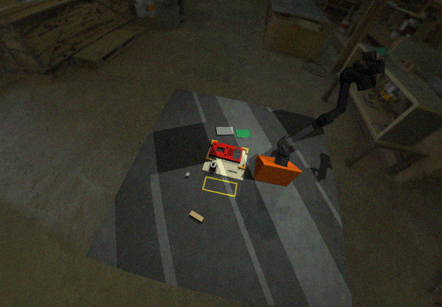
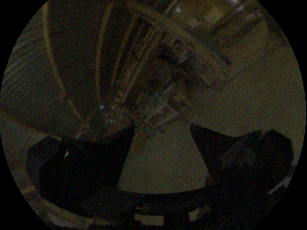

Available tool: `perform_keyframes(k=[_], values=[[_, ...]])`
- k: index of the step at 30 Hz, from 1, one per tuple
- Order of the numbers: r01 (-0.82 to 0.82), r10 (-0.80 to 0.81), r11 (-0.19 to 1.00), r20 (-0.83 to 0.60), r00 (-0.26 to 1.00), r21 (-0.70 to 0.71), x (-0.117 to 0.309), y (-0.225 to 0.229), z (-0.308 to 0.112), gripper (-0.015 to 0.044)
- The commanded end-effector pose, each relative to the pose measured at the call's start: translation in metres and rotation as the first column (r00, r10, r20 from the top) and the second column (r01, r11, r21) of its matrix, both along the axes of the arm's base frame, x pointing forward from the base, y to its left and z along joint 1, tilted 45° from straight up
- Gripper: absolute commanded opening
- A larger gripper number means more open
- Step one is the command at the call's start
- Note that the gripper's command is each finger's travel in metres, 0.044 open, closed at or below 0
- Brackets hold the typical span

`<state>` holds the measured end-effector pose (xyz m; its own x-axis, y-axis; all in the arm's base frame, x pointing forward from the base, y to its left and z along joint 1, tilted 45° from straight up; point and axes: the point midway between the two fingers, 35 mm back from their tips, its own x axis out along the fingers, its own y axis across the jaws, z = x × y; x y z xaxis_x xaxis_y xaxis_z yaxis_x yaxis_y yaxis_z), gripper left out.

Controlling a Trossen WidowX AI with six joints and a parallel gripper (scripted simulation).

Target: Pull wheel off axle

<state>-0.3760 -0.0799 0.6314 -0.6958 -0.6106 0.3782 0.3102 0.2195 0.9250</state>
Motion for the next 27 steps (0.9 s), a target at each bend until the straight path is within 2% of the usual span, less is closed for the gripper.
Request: perform_keyframes(k=[1,4,10,27], values=[[0.000,0.000,1.000,-0.004,1.000,-0.001,0.001,0.000,0.001,0.0374],[0.004,-0.005,1.000,-0.053,0.999,-0.019,0.020,-0.001,0.017,0.0300],[-0.023,0.012,0.998,-0.174,0.985,-0.059,0.070,-0.005,0.051,0.0300],[-0.048,0.034,0.999,-0.496,0.868,-0.016,0.195,-0.013,0.098,0.0300]])
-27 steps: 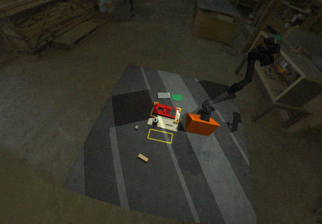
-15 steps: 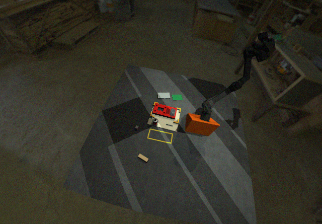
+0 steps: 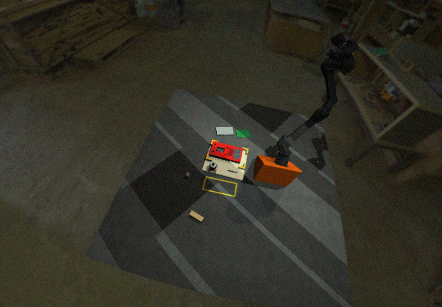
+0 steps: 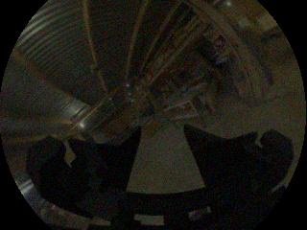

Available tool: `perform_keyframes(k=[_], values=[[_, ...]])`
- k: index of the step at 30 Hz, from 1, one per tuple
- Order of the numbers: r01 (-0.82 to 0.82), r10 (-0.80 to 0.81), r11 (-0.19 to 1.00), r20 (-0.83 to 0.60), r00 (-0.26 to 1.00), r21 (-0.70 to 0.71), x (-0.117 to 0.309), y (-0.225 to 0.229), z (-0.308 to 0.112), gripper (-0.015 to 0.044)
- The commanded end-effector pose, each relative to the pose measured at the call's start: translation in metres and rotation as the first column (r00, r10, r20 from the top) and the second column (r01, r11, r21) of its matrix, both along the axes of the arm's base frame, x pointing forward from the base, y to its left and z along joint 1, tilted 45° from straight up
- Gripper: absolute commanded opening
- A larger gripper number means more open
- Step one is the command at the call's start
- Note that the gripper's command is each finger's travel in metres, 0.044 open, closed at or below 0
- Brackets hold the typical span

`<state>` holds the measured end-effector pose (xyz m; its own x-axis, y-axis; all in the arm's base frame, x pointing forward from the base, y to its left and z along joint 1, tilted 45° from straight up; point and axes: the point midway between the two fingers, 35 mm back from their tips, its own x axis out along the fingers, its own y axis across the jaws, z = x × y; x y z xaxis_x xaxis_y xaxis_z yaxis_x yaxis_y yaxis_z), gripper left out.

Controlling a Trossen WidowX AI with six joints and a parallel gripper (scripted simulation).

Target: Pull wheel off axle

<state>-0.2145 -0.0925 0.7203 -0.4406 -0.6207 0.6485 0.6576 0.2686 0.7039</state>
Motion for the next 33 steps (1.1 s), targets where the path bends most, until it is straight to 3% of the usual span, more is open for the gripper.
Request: perform_keyframes(k=[1,13,18,33], values=[[0.008,-0.008,1.000,-0.105,0.994,0.000,0.041,0.000,0.011,0.0300],[-0.131,0.108,0.989,-0.282,0.953,-0.066,0.157,0.002,0.032,0.0300],[-0.218,0.178,0.969,-0.282,0.943,-0.118,0.173,0.006,0.034,0.0300],[-0.343,0.234,0.936,-0.593,0.771,-0.077,0.327,0.024,0.026,0.0300]])
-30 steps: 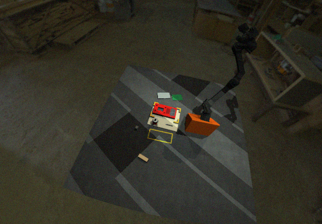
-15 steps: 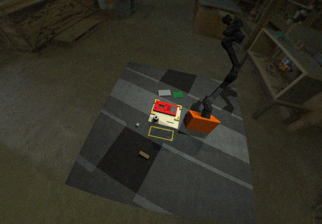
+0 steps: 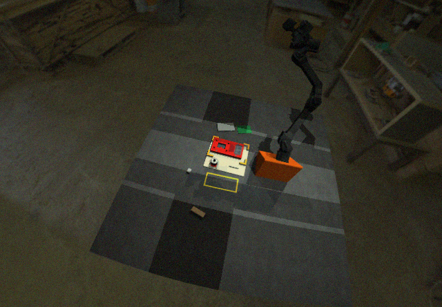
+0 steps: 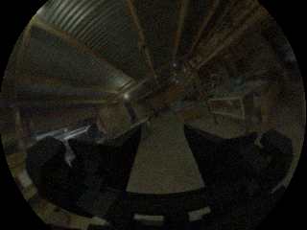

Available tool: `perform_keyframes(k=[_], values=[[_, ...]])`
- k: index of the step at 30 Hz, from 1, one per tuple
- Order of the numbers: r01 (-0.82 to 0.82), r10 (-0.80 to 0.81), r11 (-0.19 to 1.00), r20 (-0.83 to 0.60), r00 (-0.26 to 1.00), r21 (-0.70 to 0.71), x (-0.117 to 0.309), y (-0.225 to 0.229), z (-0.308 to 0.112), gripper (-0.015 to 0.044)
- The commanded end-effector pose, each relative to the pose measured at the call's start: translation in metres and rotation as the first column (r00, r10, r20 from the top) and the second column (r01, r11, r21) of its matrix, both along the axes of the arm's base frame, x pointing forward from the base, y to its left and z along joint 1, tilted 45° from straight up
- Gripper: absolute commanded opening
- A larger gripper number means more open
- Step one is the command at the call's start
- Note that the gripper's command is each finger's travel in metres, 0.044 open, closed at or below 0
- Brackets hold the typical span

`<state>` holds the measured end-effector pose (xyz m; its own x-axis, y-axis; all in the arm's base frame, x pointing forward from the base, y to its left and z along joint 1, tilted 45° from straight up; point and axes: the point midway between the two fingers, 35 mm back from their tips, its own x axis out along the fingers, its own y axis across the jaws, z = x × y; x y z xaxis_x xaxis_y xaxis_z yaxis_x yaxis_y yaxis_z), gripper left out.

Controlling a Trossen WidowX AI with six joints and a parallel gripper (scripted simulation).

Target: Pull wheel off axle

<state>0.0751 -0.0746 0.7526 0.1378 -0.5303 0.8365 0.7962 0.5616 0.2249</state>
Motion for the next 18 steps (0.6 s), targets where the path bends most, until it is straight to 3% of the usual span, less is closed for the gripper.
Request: perform_keyframes(k=[1,7,18], values=[[-0.032,0.031,0.999,-0.082,0.996,-0.013,0.039,0.006,-0.007,0.0300],[-0.011,0.000,0.997,-0.156,0.988,-0.070,0.068,0.016,-0.011,0.0300],[-0.086,0.047,0.993,-0.398,0.916,-0.083,0.167,0.040,-0.049,0.0300]])
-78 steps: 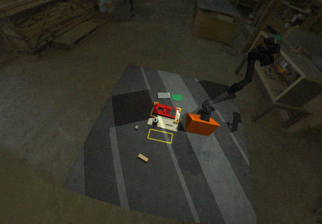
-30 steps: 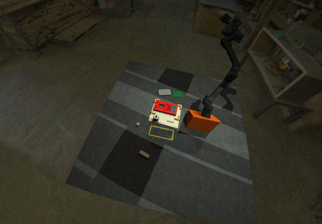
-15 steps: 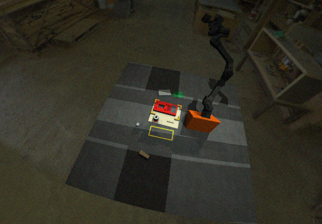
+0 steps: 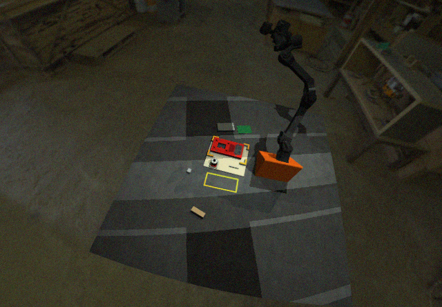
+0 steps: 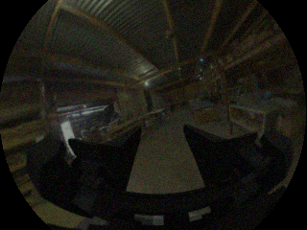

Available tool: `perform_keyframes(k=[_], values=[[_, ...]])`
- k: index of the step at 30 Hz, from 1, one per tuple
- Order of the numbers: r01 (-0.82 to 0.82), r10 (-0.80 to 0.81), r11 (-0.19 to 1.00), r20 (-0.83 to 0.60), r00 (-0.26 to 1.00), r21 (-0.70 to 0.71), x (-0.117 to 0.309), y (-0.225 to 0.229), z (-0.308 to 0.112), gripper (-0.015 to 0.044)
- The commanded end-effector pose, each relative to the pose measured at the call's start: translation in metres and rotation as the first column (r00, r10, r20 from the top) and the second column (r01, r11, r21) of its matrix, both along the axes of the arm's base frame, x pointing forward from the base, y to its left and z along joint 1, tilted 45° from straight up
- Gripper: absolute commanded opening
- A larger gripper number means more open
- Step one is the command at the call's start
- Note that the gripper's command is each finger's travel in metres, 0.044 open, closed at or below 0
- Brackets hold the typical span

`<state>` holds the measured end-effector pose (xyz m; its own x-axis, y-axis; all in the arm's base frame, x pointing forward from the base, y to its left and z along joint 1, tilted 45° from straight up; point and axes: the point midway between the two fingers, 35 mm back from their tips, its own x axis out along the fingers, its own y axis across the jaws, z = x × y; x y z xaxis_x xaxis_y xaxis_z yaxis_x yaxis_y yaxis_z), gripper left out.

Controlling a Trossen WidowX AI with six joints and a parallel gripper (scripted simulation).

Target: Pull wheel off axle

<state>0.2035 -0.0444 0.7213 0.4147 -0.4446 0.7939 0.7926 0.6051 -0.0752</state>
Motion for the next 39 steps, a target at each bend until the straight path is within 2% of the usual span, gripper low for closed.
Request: perform_keyframes(k=[1,12,22,31,39], values=[[-0.030,0.029,1.000,-0.114,0.993,-0.006,0.046,0.012,-0.021,0.0300],[-0.106,0.102,0.994,-0.383,0.918,0.011,0.142,0.036,-0.090,0.0300],[-0.182,0.218,0.976,-0.582,0.783,0.121,0.216,0.064,-0.170,0.0300],[-0.235,0.306,0.952,-0.645,0.701,0.196,0.246,0.085,-0.216,0.0300],[-0.211,0.364,0.931,-0.757,0.542,0.297,0.280,0.108,-0.296,0.0300]])
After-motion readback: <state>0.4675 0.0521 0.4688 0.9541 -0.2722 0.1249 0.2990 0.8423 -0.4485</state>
